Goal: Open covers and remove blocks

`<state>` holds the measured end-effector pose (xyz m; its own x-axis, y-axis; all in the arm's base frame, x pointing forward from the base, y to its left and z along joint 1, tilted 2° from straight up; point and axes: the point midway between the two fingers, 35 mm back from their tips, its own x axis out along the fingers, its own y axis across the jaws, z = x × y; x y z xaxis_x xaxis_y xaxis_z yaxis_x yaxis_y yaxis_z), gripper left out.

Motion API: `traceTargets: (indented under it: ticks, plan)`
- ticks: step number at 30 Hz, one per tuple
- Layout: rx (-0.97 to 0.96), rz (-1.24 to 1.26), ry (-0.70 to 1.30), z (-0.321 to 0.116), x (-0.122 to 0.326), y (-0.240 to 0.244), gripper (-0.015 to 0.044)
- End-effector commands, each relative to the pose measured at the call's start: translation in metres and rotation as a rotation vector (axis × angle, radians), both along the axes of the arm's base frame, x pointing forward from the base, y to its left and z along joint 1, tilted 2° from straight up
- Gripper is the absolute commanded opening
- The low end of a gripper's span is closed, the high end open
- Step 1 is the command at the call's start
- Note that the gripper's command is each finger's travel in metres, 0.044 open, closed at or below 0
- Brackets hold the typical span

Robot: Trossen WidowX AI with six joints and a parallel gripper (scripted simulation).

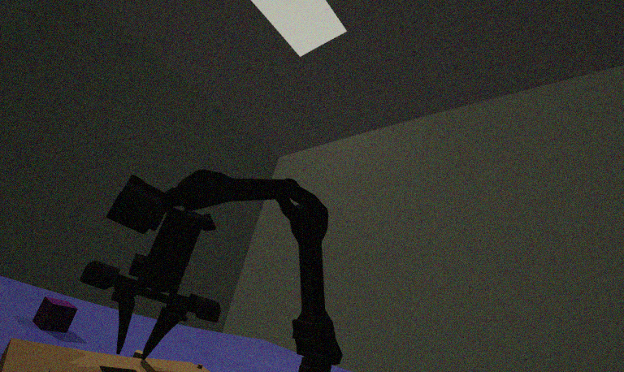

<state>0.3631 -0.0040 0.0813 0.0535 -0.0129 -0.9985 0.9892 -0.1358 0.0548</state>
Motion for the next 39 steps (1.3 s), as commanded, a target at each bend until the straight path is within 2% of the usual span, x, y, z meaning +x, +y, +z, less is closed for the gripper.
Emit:
traceTargets:
  ticks: [1,39]
  plan:
    - [-0.005,-0.006,0.0,-0.002,0.0,-0.001,0.0144]
    - [-0.005,-0.006,0.0,-0.021,0.001,-0.002,0.0144]
